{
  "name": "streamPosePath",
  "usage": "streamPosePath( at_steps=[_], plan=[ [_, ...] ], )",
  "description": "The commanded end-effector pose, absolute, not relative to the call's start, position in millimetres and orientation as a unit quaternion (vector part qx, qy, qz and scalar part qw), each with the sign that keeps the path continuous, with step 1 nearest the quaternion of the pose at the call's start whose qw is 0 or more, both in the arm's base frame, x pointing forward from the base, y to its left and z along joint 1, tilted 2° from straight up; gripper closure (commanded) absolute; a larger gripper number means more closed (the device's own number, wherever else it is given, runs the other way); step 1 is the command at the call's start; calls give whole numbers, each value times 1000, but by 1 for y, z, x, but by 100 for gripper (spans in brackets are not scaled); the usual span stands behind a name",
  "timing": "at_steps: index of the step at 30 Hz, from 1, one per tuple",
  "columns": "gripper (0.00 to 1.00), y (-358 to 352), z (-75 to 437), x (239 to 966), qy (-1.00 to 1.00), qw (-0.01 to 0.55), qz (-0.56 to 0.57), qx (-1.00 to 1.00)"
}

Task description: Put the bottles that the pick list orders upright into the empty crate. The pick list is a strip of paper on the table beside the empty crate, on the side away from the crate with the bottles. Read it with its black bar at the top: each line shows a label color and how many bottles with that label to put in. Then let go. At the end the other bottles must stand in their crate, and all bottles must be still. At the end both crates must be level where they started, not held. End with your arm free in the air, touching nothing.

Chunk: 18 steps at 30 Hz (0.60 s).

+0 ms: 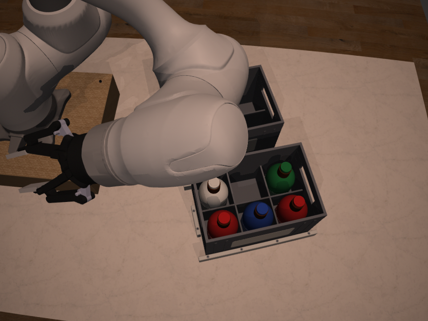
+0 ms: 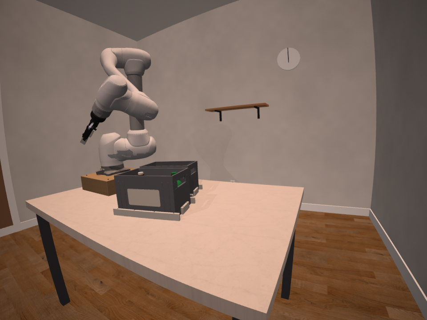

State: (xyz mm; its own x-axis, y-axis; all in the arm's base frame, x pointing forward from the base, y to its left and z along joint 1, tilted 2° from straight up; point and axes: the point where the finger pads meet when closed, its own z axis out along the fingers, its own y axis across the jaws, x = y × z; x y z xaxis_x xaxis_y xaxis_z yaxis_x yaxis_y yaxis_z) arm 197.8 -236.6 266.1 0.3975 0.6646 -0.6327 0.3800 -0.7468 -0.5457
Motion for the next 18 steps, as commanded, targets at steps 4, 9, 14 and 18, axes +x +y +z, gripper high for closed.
streamPosePath(
  at_steps=[4, 9, 14, 18],
  plan=[
    [62, -227, 261, 227, -296, 110, 436, -843],
    [62, -222, 258, 241, -286, 92, 430, -851],
    [62, -212, 254, 263, -269, 61, 418, -865],
    [62, -203, 251, 281, -259, 44, 411, -873]
  ],
)
